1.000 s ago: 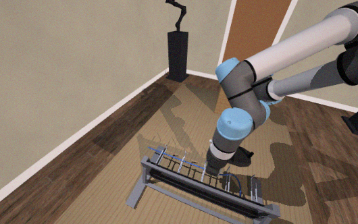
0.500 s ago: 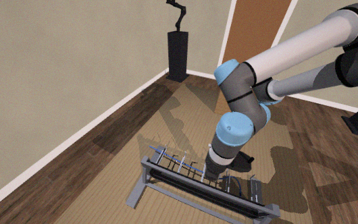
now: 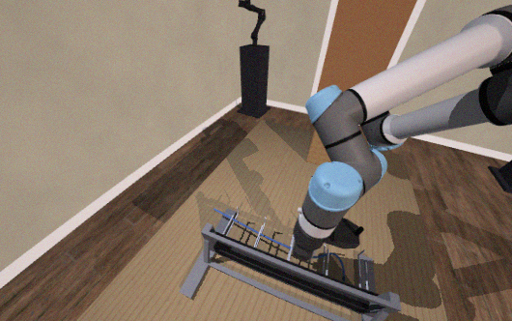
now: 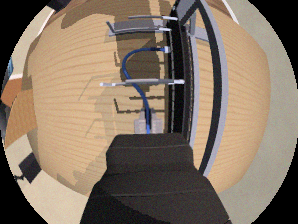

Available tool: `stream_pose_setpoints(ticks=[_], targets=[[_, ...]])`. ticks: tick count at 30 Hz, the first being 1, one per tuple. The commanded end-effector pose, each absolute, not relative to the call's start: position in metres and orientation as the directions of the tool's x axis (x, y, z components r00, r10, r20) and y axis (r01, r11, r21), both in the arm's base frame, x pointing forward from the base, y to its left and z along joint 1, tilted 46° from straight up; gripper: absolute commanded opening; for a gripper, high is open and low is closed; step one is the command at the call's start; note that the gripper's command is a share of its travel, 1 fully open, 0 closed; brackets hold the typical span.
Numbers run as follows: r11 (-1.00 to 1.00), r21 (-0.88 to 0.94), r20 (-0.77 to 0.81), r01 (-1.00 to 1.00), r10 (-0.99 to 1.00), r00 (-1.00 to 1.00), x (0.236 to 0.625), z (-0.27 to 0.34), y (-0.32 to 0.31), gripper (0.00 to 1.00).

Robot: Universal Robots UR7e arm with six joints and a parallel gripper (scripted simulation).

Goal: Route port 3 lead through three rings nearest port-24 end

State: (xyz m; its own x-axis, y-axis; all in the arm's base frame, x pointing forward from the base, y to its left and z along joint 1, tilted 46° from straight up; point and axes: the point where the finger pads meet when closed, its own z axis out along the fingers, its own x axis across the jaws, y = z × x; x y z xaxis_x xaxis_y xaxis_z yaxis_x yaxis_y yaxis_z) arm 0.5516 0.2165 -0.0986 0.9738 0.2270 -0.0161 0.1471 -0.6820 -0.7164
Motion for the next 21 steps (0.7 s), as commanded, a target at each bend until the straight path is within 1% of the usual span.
stream_pose_setpoints(ticks=[1, 8, 9, 21], targets=[[-0.682, -0.717, -0.014, 0.148, 0.226, 0.974, 0.5524, -0.0979, 0.2163, 0.0], [-0.682, -0.717, -0.014, 0.148, 0.226, 0.974, 0.5524, -0.0979, 0.2163, 0.0], [-0.682, -0.717, -0.014, 0.148, 0.226, 0.974, 0.5524, -0.0979, 0.2163, 0.67], [-0.682, -0.717, -0.014, 0.148, 0.226, 0.974, 0.5524, -0.0979, 0.2163, 0.67]])
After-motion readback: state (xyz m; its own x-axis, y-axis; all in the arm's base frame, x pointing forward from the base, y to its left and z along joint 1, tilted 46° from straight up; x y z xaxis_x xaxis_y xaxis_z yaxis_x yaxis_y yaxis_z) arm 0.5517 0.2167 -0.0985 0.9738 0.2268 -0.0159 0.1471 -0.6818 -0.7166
